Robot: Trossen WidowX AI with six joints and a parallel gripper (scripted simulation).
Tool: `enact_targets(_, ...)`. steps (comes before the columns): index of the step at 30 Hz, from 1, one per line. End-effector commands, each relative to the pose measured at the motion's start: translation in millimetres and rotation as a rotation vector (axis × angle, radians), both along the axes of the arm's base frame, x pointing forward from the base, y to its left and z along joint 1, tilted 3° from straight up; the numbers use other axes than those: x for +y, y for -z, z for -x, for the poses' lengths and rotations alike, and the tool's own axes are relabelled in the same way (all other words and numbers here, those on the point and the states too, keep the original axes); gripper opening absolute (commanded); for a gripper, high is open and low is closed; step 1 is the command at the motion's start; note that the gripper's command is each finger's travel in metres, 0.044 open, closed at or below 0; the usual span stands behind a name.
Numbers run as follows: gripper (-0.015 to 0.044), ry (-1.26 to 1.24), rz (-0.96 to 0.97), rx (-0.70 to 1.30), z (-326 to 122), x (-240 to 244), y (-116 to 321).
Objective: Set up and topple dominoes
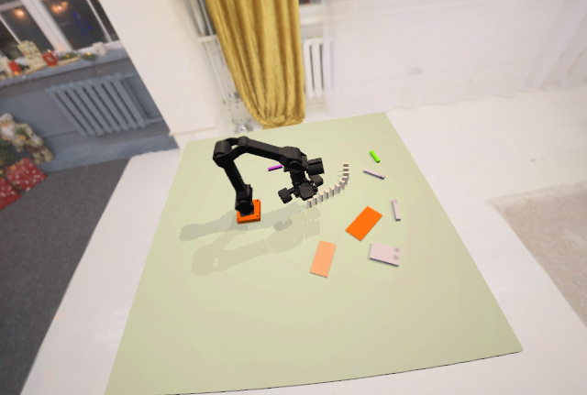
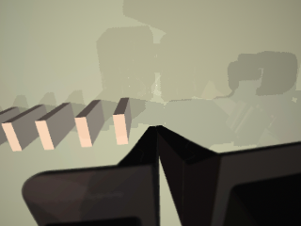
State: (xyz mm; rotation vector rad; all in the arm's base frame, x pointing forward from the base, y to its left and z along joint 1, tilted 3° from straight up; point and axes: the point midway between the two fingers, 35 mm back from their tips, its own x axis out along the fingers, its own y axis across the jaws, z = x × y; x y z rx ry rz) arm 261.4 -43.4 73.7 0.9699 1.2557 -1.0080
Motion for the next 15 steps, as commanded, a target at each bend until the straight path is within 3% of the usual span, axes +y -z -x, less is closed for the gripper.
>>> enact_targets(1, 0.0, 0.0, -0.002, 0.039, 9.9, -0.5, 45.2)
enact_targets(15, 0.0, 0.0, -0.002, 0.038, -3.4, 2.2, 46.8)
